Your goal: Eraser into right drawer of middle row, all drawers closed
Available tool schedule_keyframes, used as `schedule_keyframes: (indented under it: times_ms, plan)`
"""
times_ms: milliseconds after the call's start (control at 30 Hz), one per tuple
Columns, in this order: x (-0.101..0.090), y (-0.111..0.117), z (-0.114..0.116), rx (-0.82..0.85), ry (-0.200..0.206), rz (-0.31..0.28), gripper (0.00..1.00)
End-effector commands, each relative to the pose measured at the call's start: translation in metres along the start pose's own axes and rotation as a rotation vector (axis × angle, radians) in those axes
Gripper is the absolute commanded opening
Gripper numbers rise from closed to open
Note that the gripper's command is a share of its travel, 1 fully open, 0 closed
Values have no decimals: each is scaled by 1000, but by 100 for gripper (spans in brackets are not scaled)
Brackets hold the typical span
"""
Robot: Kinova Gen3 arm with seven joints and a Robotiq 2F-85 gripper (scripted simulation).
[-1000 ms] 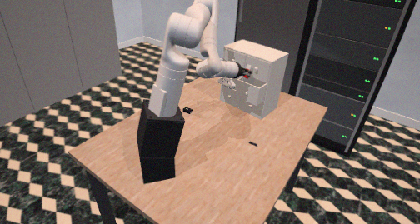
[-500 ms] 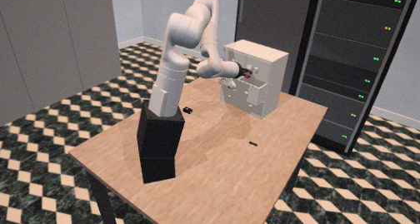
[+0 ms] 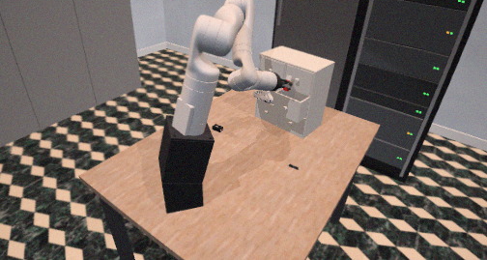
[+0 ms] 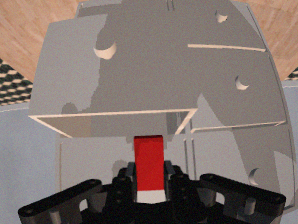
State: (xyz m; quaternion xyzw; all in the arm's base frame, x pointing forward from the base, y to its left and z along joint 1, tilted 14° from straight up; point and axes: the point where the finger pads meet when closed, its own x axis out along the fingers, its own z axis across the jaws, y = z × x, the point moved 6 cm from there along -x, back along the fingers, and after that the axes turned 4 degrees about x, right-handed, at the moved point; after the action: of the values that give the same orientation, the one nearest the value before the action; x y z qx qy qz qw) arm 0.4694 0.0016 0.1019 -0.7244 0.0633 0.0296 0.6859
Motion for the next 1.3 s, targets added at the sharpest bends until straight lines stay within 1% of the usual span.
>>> schedule_keyframes:
  times_ms: [0, 300, 333, 367, 400, 433, 467, 500, 533, 567, 600, 1267]
  plan:
    - [0, -1, 0, 0, 0, -1, 19]
    - [0, -1, 0, 0, 0, -1, 19]
    - [0, -1, 0, 0, 0, -1, 23]
    - [0, -1, 0, 0, 0, -1, 23]
    - [0, -1, 0, 0, 0, -1, 27]
    - [0, -1, 0, 0, 0, -1, 27]
    - [0, -1, 0, 0, 0, -1, 31]
    - [0, -1, 0, 0, 0, -1, 31]
    - [0, -1, 0, 0, 0, -1, 35]
    - [0, -1, 0, 0, 0, -1, 35]
    - [0, -1, 0, 0, 0, -1, 38]
    - [0, -1, 0, 0, 0, -1, 38]
